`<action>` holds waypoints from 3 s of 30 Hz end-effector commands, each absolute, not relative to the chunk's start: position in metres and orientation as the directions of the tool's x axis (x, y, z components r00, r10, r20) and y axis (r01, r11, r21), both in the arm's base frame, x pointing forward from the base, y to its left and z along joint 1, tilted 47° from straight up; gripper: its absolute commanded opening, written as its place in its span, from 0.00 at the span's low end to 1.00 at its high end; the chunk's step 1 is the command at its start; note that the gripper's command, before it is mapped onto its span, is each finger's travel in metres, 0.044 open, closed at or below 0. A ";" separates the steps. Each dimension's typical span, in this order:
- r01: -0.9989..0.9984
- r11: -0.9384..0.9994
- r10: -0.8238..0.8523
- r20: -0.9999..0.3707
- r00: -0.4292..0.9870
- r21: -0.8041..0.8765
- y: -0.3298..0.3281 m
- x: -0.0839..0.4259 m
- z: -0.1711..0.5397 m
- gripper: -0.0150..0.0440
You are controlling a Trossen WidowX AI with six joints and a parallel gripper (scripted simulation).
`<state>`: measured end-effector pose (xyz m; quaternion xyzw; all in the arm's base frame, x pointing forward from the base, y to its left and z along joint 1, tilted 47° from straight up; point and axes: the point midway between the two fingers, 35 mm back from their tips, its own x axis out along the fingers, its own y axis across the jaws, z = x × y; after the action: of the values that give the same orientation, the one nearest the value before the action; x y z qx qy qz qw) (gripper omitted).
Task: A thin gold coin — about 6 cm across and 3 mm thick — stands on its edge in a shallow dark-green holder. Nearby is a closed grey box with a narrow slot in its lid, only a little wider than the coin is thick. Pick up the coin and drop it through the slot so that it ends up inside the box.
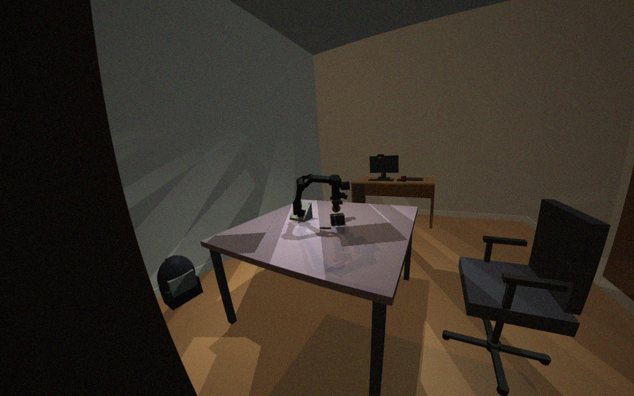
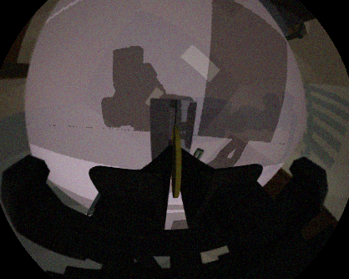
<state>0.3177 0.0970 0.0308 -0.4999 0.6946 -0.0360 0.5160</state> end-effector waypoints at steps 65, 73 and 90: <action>-0.653 0.498 -0.735 -0.677 0.032 -0.571 0.091 0.320 0.020 0.25; -0.653 0.498 -0.735 -0.677 0.032 -0.571 0.088 0.320 0.018 0.25; -0.645 0.506 -0.731 -0.682 0.033 -0.573 0.089 0.321 0.018 0.53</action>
<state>0.3213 0.0884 0.0176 -0.4957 0.6942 -0.0413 0.5203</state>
